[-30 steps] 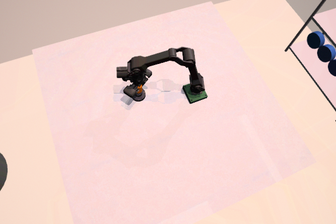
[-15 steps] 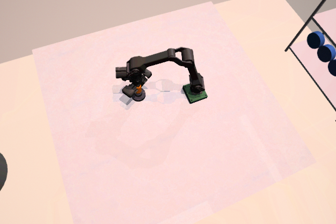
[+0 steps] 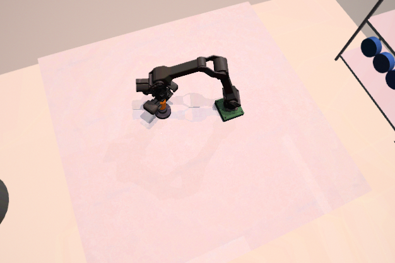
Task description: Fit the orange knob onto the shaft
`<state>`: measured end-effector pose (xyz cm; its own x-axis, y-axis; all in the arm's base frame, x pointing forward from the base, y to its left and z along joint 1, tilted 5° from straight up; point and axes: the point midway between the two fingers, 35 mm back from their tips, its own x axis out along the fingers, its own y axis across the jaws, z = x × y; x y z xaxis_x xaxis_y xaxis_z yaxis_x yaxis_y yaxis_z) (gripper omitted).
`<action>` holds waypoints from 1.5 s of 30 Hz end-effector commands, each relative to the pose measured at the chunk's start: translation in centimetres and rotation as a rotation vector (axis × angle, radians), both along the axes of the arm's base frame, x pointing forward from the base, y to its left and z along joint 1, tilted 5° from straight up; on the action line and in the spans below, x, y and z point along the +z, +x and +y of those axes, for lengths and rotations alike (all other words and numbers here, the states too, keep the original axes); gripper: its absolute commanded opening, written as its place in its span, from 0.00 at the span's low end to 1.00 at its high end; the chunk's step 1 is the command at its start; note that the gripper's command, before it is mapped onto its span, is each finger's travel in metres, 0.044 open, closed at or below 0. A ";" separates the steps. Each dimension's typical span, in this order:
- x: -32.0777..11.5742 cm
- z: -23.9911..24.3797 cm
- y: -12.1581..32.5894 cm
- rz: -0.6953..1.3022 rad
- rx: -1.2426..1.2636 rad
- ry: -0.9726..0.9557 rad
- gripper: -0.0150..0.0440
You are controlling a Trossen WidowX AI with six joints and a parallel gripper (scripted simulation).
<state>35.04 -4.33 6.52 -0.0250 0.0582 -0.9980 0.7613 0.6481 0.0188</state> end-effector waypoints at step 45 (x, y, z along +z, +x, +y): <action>0.4 -0.1 0.2 0.006 -0.109 -0.005 0.25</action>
